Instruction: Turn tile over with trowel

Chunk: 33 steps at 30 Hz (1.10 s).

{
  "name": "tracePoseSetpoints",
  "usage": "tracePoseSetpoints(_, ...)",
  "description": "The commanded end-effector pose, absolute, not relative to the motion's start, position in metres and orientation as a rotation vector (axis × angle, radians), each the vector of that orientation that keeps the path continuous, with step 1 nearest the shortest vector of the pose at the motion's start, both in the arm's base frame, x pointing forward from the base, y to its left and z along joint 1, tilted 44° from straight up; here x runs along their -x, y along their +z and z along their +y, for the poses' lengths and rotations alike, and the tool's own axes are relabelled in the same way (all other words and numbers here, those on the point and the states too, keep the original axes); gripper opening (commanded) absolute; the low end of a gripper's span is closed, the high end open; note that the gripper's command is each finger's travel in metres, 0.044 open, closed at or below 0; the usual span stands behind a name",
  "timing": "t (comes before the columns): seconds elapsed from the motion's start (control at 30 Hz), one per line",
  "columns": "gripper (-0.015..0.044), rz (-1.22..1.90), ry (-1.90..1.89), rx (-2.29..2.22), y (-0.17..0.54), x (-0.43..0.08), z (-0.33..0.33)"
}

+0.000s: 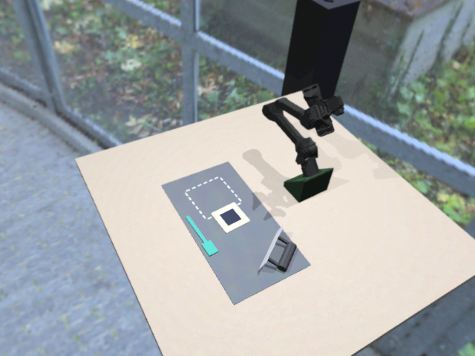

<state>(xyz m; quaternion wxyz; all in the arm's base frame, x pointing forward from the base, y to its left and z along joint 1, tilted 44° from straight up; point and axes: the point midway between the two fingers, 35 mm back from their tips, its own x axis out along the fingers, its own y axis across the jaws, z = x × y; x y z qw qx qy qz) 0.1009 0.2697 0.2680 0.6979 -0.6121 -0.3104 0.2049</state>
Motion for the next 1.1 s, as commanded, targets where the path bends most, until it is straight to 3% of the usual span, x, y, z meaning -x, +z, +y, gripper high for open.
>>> tracePoseSetpoints(0.0,0.0374,-0.689,0.459,1.363,0.268,-0.101,0.270)
tracePoseSetpoints(0.37,0.0100,-0.511,0.569,1.280,0.242,-0.123,0.298)
tracePoseSetpoints(1.07,0.0100,-0.052,0.725,1.073,0.168,-0.178,0.334)
